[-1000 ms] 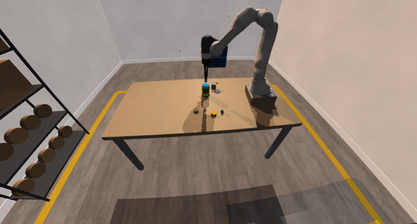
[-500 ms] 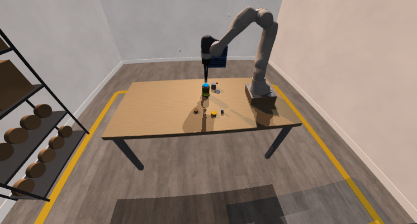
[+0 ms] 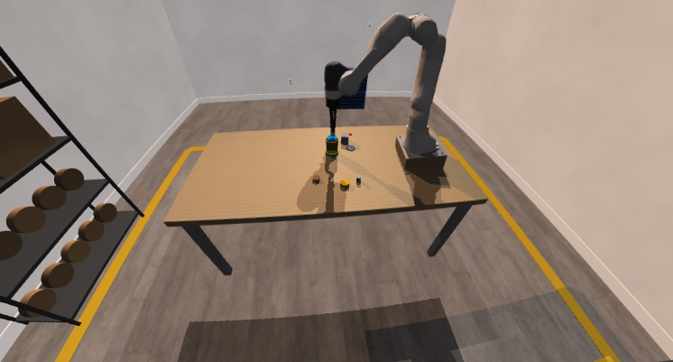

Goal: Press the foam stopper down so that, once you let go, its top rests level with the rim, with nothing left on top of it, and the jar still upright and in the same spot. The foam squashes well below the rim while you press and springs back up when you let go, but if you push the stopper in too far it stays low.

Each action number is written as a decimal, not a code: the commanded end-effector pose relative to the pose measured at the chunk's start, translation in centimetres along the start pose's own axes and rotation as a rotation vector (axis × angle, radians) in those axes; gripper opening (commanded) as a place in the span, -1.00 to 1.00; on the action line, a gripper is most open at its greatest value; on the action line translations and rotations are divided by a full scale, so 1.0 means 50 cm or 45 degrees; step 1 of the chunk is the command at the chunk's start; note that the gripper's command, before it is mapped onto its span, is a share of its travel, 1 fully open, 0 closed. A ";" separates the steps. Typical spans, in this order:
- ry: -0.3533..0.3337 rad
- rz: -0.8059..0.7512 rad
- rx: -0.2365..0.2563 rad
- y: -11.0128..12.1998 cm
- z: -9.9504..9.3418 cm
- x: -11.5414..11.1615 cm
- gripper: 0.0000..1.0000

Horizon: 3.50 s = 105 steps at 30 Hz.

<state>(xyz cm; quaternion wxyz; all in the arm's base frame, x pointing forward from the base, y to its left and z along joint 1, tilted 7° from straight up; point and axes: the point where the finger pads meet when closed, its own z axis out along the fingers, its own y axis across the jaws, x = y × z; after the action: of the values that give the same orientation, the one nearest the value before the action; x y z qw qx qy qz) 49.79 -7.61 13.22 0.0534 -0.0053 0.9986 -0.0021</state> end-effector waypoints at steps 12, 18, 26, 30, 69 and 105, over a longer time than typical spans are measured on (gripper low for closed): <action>-0.016 0.004 0.007 -0.002 0.016 -0.008 -1.00; -0.016 0.004 0.007 -0.002 0.017 -0.008 -1.00; -0.016 0.004 0.007 -0.002 0.020 -0.007 -1.00; -0.016 0.004 0.007 -0.001 0.023 -0.006 -1.00; -0.016 0.004 0.007 0.002 0.059 0.004 -1.00; -0.016 0.004 0.007 0.002 0.063 0.005 -1.00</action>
<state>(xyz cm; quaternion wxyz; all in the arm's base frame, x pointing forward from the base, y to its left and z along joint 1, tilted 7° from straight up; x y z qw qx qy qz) 50.30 -7.74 10.60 0.0656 -0.0034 0.9978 -0.0060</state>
